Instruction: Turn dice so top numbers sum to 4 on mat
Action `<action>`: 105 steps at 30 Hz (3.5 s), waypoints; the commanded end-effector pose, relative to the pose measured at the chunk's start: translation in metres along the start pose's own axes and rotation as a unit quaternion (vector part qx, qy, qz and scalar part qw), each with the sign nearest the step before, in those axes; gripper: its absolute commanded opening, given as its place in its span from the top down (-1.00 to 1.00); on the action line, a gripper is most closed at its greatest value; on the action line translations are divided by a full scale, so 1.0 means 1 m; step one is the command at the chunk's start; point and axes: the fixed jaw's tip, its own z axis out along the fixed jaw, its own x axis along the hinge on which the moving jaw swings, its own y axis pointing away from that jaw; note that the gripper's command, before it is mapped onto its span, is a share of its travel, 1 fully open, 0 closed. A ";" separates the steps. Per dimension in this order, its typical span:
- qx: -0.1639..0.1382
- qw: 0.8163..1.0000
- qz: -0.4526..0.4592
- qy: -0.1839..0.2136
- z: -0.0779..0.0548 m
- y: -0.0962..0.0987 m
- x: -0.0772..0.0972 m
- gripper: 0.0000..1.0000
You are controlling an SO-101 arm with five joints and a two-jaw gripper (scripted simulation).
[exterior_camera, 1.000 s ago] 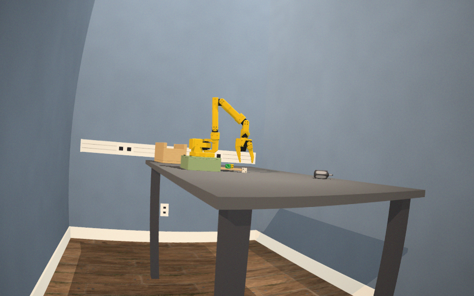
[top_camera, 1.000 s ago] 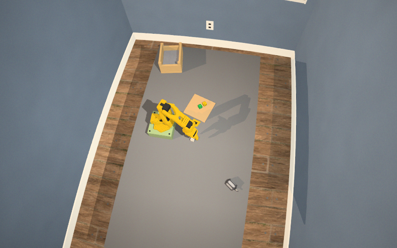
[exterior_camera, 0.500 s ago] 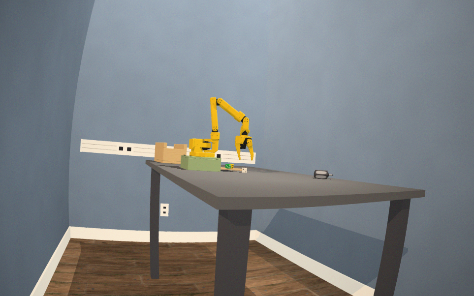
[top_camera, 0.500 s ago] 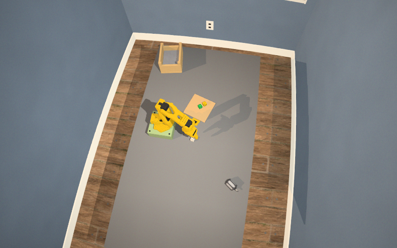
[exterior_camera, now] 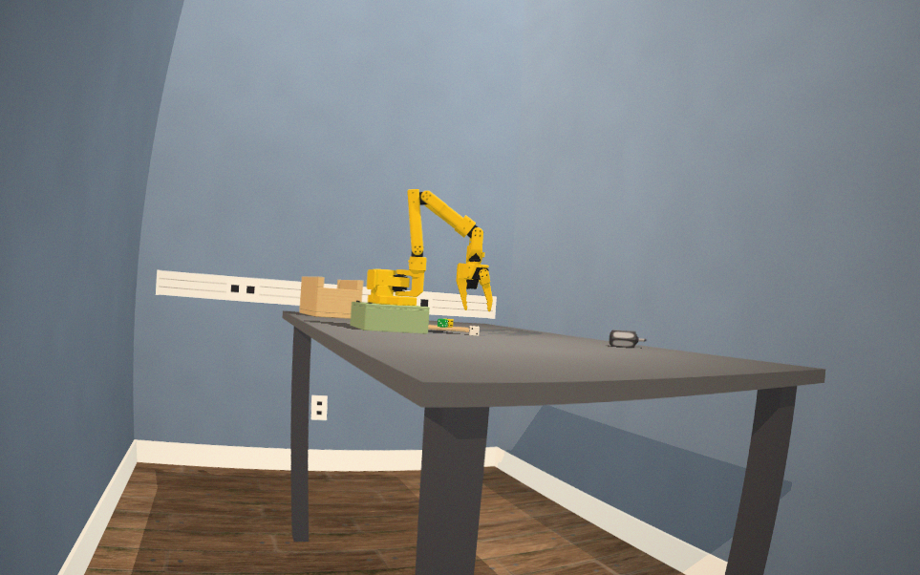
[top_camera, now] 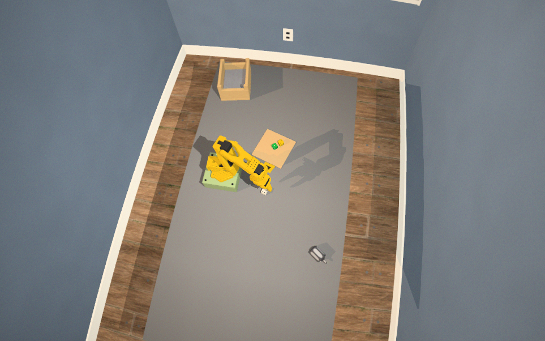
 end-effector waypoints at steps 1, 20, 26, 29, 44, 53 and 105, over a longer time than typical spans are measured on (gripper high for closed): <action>0.025 1.000 0.010 -0.001 -0.008 -0.007 0.001 0.41; 0.237 0.972 0.010 0.000 -0.069 -0.040 0.002 0.44; 0.258 0.966 0.010 0.000 -0.075 -0.042 0.002 0.44; 0.258 0.966 0.010 0.000 -0.075 -0.042 0.002 0.44; 0.247 0.967 0.054 -0.012 -0.076 -0.043 0.000 0.44; 0.227 0.965 0.127 -0.030 -0.076 -0.045 -0.003 0.44; 0.047 0.703 0.708 -0.054 -0.065 -0.066 -0.023 0.44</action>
